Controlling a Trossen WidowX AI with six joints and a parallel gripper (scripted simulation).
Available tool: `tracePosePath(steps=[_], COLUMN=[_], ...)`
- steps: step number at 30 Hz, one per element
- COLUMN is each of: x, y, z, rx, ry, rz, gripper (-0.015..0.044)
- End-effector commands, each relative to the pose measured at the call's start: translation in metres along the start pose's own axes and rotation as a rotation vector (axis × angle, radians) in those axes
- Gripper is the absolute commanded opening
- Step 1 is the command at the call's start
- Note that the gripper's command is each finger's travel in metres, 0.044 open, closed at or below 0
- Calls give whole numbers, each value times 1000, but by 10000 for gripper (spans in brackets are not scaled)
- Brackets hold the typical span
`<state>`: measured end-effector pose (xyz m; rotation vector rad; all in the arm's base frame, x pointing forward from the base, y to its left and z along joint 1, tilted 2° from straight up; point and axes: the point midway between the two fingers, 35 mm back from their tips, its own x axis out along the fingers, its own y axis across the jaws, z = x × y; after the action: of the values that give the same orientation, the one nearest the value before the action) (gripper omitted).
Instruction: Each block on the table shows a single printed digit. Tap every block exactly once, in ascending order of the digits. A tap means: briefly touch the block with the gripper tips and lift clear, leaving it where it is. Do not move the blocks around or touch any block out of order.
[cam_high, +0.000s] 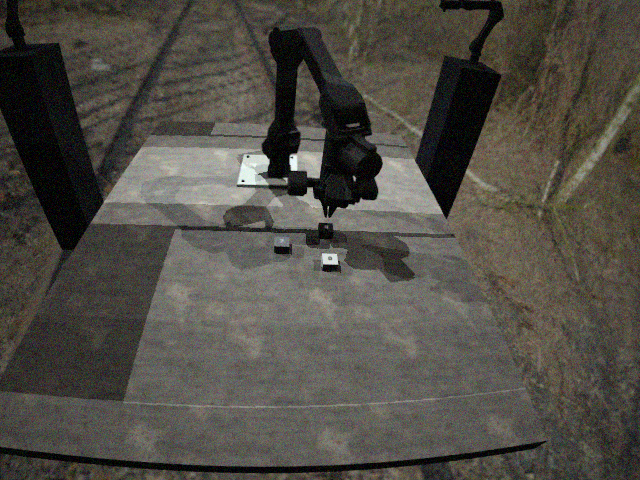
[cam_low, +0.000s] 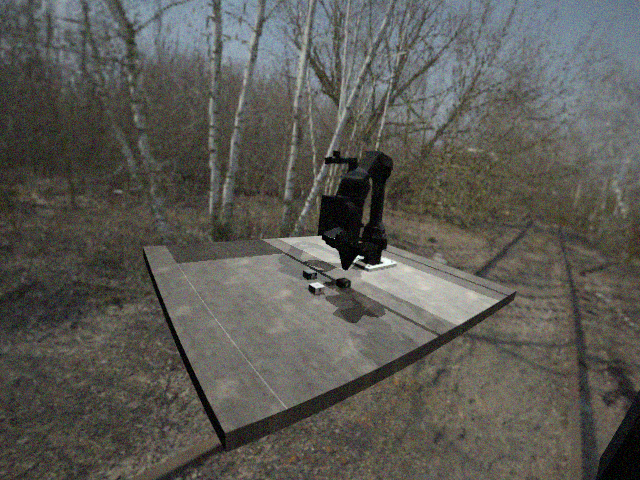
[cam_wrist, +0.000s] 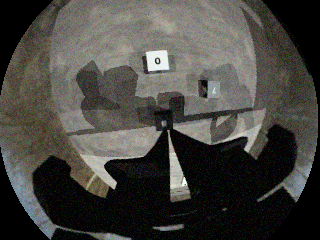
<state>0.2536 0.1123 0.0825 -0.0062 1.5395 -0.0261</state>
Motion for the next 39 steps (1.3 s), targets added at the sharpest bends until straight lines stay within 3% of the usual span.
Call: tracePosePath(steps=[1, 28, 35, 39], x=[8, 39, 8, -17], y=[0, 0, 0, 30], z=[1, 1, 1, 2], rx=[3, 3, 3, -23], ry=[-9, -9, -9, -14], rz=[2, 2, 2, 19], gripper=[20, 20, 20, 125])
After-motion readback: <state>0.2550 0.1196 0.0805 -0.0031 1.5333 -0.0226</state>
